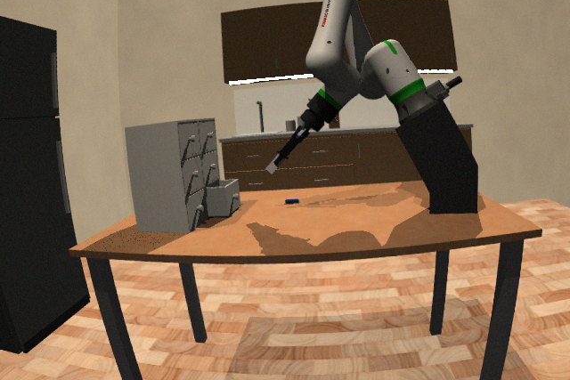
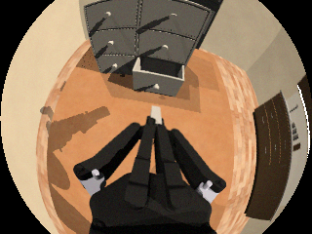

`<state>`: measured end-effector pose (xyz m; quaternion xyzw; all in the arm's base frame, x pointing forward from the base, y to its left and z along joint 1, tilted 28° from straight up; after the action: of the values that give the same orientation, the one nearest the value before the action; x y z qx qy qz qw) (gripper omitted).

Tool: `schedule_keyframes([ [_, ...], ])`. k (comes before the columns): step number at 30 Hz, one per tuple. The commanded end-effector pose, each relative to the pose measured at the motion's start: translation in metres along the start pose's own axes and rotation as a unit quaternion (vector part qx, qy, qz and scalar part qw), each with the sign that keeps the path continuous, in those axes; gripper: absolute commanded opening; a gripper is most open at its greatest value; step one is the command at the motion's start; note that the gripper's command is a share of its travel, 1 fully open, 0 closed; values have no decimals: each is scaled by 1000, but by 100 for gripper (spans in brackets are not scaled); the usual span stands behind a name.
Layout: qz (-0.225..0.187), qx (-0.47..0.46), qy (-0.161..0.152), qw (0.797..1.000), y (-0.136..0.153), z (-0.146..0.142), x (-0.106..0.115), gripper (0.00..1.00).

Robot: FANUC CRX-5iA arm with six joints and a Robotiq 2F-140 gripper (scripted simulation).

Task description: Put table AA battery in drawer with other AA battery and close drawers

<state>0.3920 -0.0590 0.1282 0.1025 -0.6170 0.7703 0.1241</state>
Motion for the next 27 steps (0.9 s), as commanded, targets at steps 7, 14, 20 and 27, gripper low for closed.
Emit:
schedule_keyframes([
  [7,2,-1,0,1000,2,-1,-32,0],
  [14,2,-1,0,1000,6,-2,-59,0],
  [20,2,-1,0,1000,9,-3,-89,0],
  [27,2,-1,0,1000,10,-4,-101,0],
])
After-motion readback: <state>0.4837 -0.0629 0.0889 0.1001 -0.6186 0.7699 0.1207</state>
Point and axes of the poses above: the point where the finger pads meet when closed, its own x axis back along the fingers, its own z axis across the jaws, y = z × x, the point moved 9 cm from there along x, back along the fingers, and after that the axes turned 6 degrees about x, right-handed, at the moved point
